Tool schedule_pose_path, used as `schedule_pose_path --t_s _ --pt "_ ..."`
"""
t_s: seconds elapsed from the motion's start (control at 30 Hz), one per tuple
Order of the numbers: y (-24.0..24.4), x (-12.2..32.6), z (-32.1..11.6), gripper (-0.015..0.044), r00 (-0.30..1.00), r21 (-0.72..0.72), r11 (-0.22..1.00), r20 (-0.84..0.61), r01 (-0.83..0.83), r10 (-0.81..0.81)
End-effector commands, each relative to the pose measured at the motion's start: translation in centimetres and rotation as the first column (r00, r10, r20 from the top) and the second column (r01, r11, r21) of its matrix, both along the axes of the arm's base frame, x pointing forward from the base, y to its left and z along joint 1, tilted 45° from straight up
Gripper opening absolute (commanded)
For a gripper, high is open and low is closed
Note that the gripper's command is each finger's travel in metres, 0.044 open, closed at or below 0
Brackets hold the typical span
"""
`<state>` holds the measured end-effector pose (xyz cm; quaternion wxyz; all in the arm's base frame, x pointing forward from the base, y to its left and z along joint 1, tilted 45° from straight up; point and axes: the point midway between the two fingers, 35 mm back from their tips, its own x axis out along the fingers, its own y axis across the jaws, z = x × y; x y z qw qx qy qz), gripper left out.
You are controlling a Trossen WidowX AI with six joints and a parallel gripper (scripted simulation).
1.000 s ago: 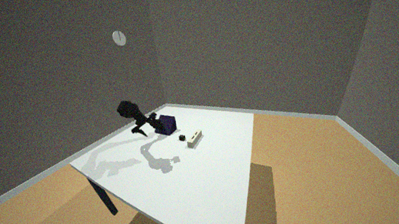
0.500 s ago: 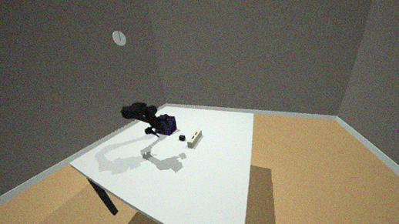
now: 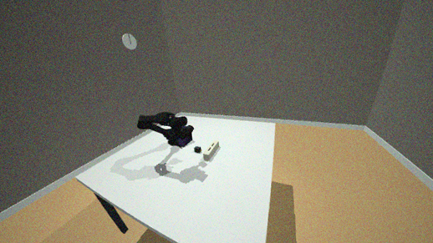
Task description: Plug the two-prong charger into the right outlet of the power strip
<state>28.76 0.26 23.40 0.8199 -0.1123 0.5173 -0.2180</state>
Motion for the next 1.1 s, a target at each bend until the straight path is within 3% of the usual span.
schedule_pose_path --t_s 0.0,1.07 --pt "0.3 0.2 -1.5 0.044 0.999 -0.026 1.0 -0.044 -0.001 0.0" --pt "3.8 -0.8 -14.3 0.044 0.911 -0.266 0.955 -0.413 -0.128 0.007"
